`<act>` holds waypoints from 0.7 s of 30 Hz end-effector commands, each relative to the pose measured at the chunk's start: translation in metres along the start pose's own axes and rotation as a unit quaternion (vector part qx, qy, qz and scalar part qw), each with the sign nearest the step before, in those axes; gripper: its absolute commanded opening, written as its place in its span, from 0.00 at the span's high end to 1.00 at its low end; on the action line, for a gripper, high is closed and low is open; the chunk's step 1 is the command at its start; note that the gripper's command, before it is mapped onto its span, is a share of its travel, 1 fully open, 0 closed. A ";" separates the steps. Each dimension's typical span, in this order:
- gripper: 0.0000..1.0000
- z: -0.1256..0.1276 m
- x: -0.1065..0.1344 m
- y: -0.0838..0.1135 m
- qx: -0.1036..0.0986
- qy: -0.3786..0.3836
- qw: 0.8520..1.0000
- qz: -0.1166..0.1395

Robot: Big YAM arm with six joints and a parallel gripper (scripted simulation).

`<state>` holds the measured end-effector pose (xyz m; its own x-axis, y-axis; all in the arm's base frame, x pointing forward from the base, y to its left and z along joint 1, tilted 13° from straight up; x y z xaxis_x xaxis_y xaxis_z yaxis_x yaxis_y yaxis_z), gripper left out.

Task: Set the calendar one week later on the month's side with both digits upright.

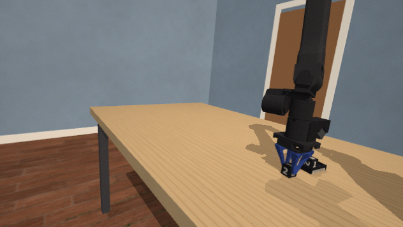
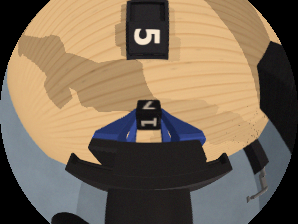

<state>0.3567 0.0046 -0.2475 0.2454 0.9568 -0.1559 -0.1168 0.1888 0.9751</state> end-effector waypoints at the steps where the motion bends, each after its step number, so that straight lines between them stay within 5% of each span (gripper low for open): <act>1: 0.74 -0.003 -0.003 -0.004 0.004 0.002 1.000 -0.002; 12: 0.74 0.001 0.003 0.015 -0.003 0.002 1.000 0.001; 21: 0.74 0.002 0.004 0.074 -0.005 0.001 1.000 0.001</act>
<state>0.3441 0.0126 -0.2037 0.2354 0.9584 -0.1611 -0.1015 0.1891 0.9767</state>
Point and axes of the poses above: the point where the finger pads meet when closed, its own y axis back along the fingers, its own z axis across the jaws, x = y × z, the point moved 2 cm from there along y, back along the fingers, and after that the axes turned 3 degrees about y, right-handed, at the moved point
